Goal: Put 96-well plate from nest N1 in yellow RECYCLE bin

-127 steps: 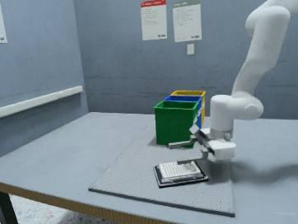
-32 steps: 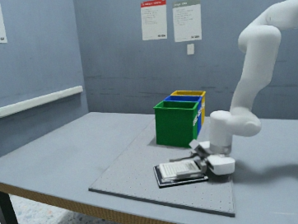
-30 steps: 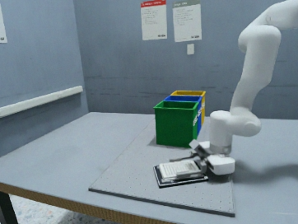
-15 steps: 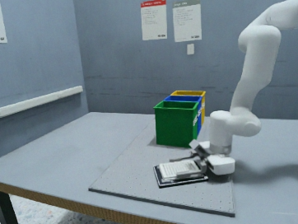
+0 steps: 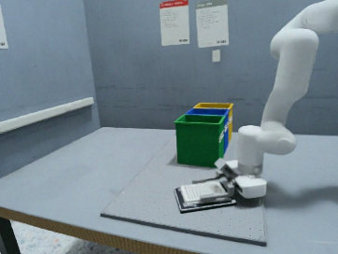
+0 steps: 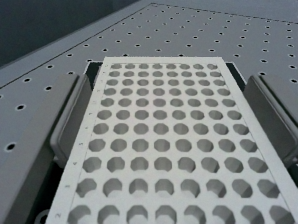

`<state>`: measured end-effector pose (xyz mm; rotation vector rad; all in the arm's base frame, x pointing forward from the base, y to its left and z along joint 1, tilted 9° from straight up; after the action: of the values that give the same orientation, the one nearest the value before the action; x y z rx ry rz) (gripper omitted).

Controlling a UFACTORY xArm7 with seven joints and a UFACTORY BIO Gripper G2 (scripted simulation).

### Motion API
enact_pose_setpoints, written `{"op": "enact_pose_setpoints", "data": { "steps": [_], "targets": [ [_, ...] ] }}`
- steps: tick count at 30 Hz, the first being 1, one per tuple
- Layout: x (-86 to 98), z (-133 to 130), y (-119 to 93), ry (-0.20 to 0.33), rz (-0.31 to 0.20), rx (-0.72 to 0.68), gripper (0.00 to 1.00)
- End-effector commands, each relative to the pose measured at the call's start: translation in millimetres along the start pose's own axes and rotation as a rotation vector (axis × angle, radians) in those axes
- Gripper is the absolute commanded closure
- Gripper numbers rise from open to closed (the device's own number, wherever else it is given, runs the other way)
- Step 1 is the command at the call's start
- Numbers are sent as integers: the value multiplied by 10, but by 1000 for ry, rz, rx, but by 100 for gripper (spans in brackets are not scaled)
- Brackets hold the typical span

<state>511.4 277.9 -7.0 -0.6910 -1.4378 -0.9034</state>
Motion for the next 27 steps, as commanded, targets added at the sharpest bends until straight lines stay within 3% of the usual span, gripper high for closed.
{"op": "enact_pose_setpoints", "data": {
  "steps": [1, 27],
  "targets": [
    [15, -3, 13, -1, -4, 0, 100],
    [114, -9, 13, -1, -4, 0, 100]
  ]
}}
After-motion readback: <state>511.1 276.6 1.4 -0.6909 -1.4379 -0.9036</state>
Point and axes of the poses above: the point midway between the two finger pads, its own y axis out along the fingers, its own z axis across the jaws, x = y × z, the point moved 7 cm from there along -y, back along the fingers, and after that the axes turned 3 degrees about -y, right-handed, at the moved point
